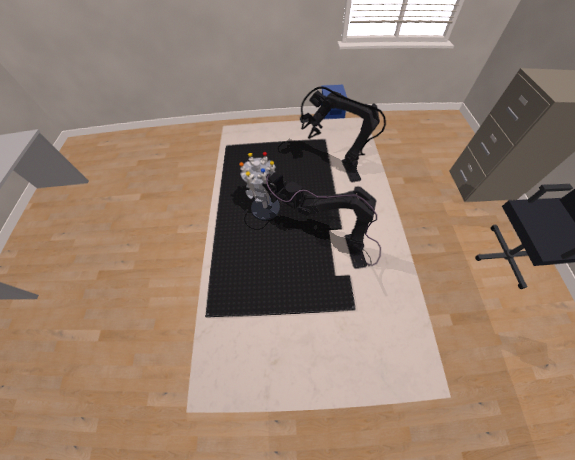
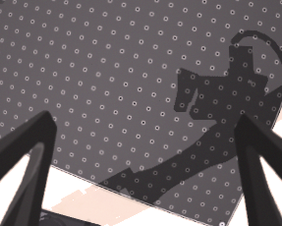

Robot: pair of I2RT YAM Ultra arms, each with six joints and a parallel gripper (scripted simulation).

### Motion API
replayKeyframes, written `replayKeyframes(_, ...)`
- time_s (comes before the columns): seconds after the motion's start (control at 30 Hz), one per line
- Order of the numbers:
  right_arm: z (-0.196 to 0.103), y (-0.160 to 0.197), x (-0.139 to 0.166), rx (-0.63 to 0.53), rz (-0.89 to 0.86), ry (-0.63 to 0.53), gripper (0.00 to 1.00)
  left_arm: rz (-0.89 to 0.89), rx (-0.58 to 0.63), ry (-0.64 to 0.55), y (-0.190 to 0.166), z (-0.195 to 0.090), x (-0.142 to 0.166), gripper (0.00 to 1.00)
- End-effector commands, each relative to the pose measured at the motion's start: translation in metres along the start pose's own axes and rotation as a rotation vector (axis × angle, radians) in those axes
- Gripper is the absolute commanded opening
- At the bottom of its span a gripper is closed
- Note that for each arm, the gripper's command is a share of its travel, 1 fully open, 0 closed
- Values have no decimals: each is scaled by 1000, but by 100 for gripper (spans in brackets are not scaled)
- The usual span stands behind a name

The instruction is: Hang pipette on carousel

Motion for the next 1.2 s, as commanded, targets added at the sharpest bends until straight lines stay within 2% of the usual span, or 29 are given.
replayKeyframes(0.0,-6,-4,-7,24,-25,-39,100,36,41,-88,-13,-3,-35,12)
replayKeyframes(0.27,-6,-4,-7,24,-25,-39,100,36,41,-88,-13,-3,-35,12)
replayKeyframes(0.3,-6,-4,-7,24,-25,-39,100,25,56,-51,2,3,-22,12)
replayKeyframes(0.4,-6,-4,-7,24,-25,-39,100,25,164,-26,9,3,-21,12)
replayKeyframes(0.57,-6,-4,-7,24,-25,-39,100,27,206,-21,11,3,-23,12)
replayKeyframes(0.6,-6,-4,-7,24,-25,-39,100,45,210,-49,6,-4,-36,12)
replayKeyframes(0.67,-6,-4,-7,24,-25,-39,100,50,230,-54,-3,-1,-36,12)
replayKeyframes(1.17,-6,-4,-7,24,-25,-39,100,50,230,-54,-3,-1,-36,12)
Point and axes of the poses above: on each arm, the point where the finger pads meet when closed, its own z axis out along the fingers, its own y axis across the jaws, x = y × z, the point moved 6 cm from there along -z, back along the fingers, and after that the axes turned 8 degrees about -z, right-handed, at the moved point
